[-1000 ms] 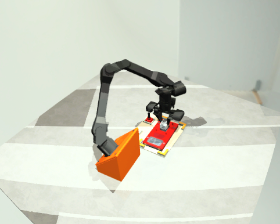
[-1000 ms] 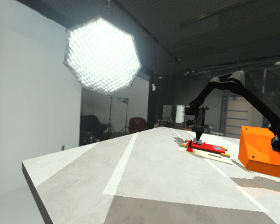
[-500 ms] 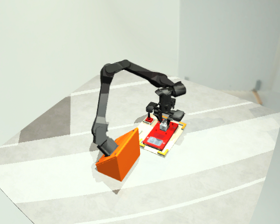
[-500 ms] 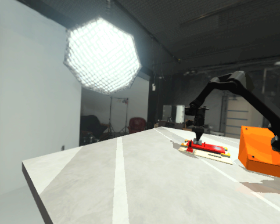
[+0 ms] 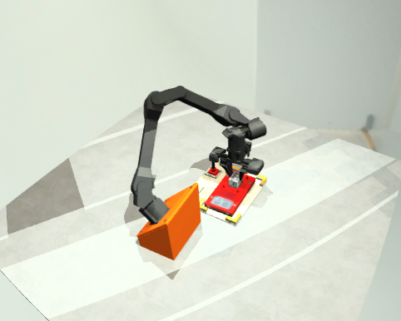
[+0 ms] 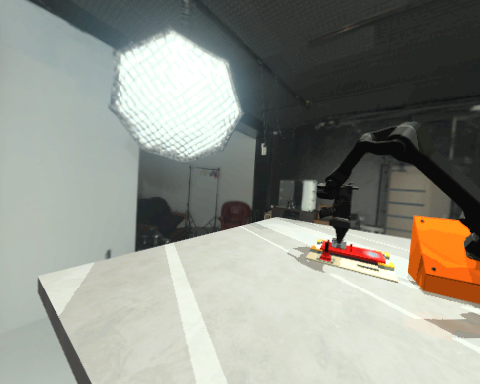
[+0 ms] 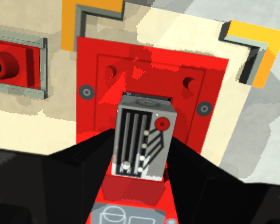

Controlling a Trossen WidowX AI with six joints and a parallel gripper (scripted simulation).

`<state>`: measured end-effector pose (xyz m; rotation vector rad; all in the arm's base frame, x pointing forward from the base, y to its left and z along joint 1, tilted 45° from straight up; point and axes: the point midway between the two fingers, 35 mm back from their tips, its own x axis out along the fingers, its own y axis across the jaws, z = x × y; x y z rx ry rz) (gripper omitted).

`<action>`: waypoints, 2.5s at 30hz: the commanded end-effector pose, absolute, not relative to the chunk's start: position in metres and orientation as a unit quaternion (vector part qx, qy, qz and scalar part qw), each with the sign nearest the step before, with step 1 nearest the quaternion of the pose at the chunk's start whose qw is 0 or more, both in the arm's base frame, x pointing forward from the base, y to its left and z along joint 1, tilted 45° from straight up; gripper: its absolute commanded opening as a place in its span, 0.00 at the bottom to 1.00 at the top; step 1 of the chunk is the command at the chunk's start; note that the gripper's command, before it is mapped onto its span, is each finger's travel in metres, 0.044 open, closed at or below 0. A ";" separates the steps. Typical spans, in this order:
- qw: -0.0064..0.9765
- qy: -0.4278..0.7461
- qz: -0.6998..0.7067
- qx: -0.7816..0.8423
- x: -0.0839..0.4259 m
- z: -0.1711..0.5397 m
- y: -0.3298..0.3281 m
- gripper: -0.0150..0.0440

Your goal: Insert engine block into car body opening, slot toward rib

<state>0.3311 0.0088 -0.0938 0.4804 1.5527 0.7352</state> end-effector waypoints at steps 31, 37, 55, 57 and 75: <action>0.628 0.677 0.321 0.210 0.331 -0.097 0.012 0.97; 0.628 0.677 0.321 0.210 0.331 -0.097 0.012 1.00; 0.628 0.677 0.320 0.213 0.332 -0.088 0.002 1.00; 0.628 0.677 0.320 0.213 0.332 -0.088 0.002 1.00; 0.628 0.677 0.320 0.213 0.332 -0.088 0.002 0.29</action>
